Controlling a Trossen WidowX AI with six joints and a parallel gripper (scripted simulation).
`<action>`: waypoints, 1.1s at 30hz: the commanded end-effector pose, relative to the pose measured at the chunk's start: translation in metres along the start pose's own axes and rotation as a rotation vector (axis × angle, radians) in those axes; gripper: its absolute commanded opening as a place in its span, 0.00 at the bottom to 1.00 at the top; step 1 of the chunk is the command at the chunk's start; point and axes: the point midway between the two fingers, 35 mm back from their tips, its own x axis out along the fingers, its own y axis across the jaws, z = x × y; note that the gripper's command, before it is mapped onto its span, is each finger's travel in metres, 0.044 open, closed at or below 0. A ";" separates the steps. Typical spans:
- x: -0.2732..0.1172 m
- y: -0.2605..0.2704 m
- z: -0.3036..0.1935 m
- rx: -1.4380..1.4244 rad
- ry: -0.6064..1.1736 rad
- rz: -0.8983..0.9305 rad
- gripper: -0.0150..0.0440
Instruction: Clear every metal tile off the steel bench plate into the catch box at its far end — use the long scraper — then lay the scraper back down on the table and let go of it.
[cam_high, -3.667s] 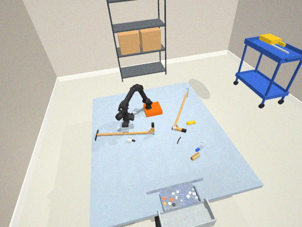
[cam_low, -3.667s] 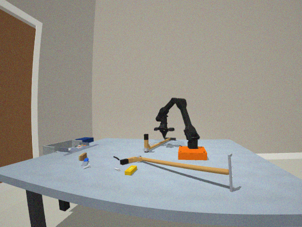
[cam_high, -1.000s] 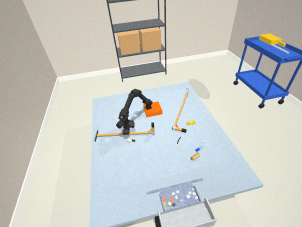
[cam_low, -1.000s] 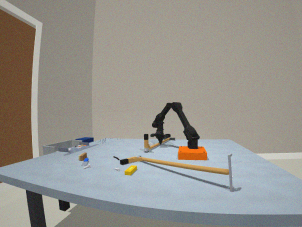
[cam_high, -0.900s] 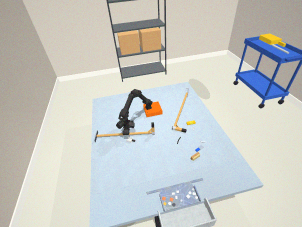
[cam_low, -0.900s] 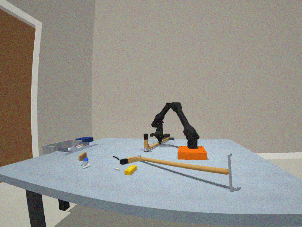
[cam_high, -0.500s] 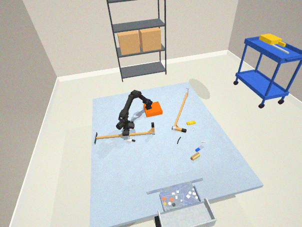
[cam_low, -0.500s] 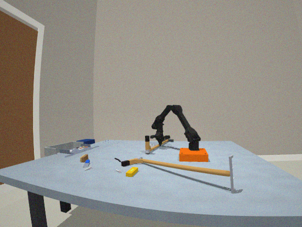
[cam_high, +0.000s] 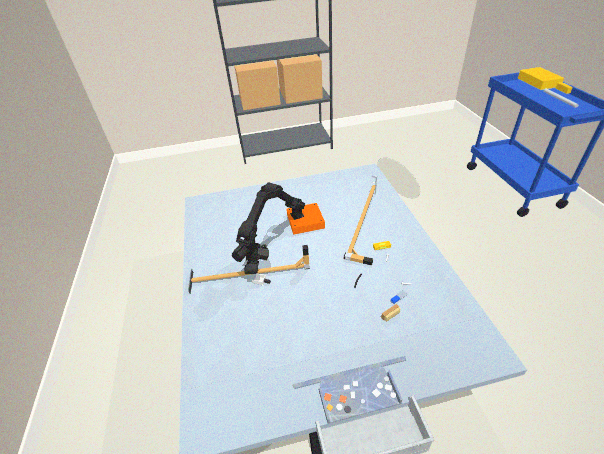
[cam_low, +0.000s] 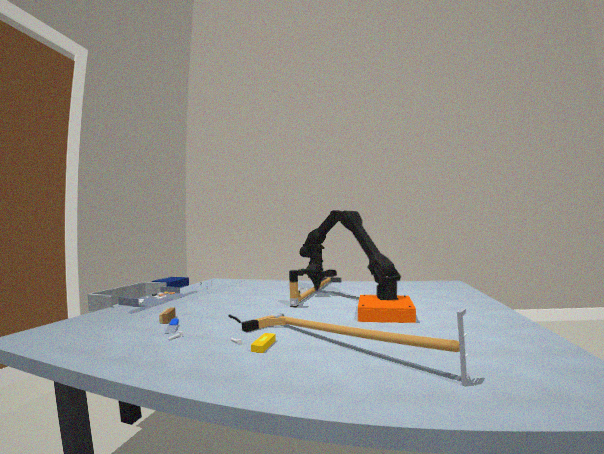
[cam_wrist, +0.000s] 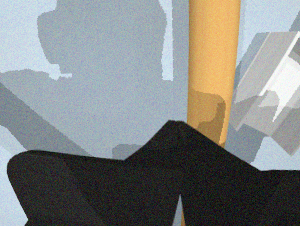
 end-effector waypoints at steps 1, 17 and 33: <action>0.003 -0.008 0.002 0.002 -0.003 -0.004 0.25; 0.003 -0.024 0.003 0.002 -0.003 -0.006 0.25; 0.004 -0.039 0.006 0.002 -0.003 -0.007 0.25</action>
